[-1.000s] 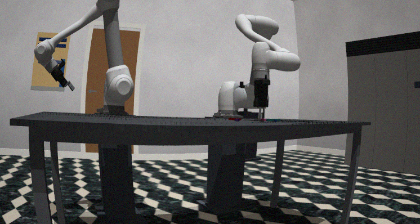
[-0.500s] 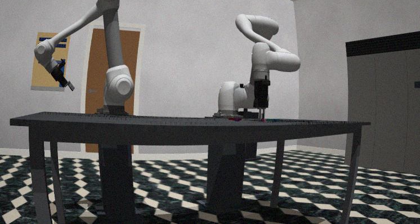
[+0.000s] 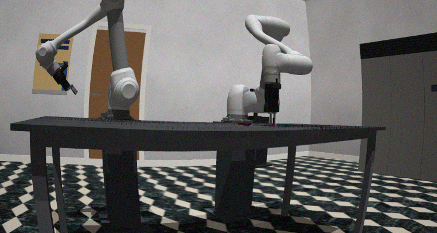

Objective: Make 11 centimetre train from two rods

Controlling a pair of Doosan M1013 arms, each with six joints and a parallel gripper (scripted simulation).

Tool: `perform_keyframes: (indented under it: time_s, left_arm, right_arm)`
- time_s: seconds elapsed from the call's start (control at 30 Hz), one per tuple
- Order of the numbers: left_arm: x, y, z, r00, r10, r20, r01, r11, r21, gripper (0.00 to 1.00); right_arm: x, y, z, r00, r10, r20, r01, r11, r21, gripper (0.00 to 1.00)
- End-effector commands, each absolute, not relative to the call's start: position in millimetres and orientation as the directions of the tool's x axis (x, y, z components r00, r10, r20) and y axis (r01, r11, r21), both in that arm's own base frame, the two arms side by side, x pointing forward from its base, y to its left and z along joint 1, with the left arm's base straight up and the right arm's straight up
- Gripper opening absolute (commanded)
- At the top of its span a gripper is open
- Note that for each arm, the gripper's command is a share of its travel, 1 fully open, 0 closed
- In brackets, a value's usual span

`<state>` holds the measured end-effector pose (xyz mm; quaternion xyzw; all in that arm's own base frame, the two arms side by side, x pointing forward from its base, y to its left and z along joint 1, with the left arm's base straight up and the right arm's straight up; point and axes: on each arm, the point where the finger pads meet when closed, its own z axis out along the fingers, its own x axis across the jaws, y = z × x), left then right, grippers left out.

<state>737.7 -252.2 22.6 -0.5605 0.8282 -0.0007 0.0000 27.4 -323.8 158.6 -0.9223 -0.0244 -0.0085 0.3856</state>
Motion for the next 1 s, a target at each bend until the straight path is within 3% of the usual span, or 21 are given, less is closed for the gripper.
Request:
perform_keyframes:
  time_s: [0.0, 0.4, 0.53, 0.67, 0.7, 0.97]
  left_arm:
    - [735.1, -254.0, 20.4, -0.374, -0.927, -0.001, -0.927, 0.374, 0.000, 0.24]
    - [735.1, -254.0, 20.4, -0.374, -0.927, -0.001, -0.927, 0.374, 0.000, 0.24]
    - [735.1, -254.0, 20.4, -0.374, -0.927, -0.001, -0.927, 0.374, 0.000, 0.36]
    - [735.1, -254.0, 20.4, -0.374, -0.927, -0.001, -0.927, 0.374, 0.000, 0.36]
    - [735.1, -254.0, 20.4, -0.374, -0.927, -0.001, -0.927, 0.374, 0.000, 0.42]
    - [735.1, -254.0, 20.4, -0.374, -0.927, -0.001, -0.927, 0.374, 0.000, 0.54]
  right_arm:
    - [29.6, -323.5, 158.8, 0.999, 0.026, 0.038, 0.045, -0.707, -0.706, 1.00]
    - [29.6, -323.5, 158.8, 0.999, 0.026, 0.038, 0.045, -0.707, -0.706, 1.00]
    - [29.6, -323.5, 158.8, 0.999, 0.026, 0.038, 0.045, -0.707, -0.706, 1.00]
    - [29.6, -323.5, 158.8, 0.999, 0.026, 0.038, 0.045, -0.707, -0.706, 1.00]
    - [29.6, -323.5, 158.8, 0.999, 0.026, 0.038, 0.045, -0.707, -0.706, 1.00]
    - [29.6, -323.5, 158.8, 0.999, 0.026, 0.038, 0.045, -0.707, -0.706, 1.00]
